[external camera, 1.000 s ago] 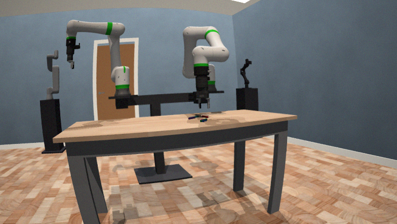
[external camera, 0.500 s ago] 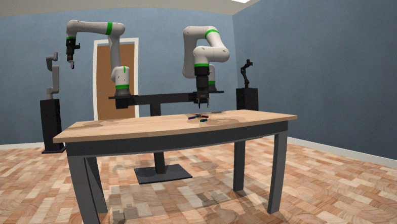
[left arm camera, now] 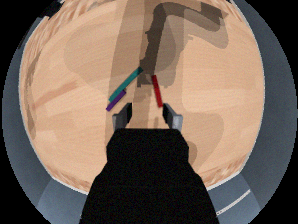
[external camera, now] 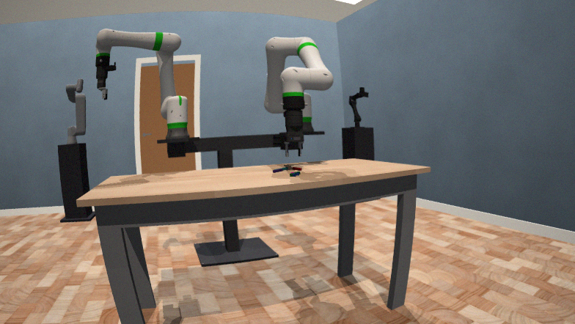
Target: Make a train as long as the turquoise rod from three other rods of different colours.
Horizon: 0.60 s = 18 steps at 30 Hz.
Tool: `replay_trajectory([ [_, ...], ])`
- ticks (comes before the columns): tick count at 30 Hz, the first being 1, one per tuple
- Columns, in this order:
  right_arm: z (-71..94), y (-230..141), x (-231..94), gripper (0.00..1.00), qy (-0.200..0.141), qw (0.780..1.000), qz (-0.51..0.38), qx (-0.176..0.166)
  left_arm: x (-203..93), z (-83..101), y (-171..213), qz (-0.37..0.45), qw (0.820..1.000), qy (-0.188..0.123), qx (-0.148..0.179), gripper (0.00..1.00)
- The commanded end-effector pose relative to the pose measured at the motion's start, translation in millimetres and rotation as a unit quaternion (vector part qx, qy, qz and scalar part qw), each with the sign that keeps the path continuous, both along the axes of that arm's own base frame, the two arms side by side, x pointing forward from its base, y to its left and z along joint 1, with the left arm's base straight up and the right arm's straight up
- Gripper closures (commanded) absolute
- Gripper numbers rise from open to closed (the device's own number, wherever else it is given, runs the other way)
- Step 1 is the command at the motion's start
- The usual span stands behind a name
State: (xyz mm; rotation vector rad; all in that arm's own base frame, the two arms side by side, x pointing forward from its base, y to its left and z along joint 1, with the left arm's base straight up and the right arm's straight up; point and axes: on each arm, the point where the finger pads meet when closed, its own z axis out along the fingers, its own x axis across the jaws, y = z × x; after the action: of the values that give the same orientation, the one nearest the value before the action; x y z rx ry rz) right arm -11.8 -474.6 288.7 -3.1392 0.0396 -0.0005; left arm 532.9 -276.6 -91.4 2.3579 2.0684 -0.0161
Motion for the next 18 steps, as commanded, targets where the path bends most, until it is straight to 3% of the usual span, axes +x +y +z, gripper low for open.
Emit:
replay_trajectory([
  [1, 1.0, -0.3, -0.2, 0.0, 0.0, 1.0, 0.0, -0.001, -3.5, 1.1, -1.5, 0.084, 0.996, -0.002, 0.005, 0.0],
  [8, 1.0, -0.3, -0.2, 0.0, 0.0, 1.0, 0.0, -0.001, -6.5, 1.2, -2.4, 0.154, 0.988, -0.002, 0.005, 0.0],
  [9, 1.0, -0.3, -0.2, 0.0, 0.0, 1.0, 0.0, -0.001, -8.1, 1.2, -3.0, 0.195, 0.981, -0.002, 0.005, 0.0],
  [18, 1.0, -0.3, -0.2, 0.0, 0.0, 1.0, 0.0, -0.001, -11.8, 1.2, -4.3, 0.313, 0.95, -0.001, 0.005, 0.0],
])
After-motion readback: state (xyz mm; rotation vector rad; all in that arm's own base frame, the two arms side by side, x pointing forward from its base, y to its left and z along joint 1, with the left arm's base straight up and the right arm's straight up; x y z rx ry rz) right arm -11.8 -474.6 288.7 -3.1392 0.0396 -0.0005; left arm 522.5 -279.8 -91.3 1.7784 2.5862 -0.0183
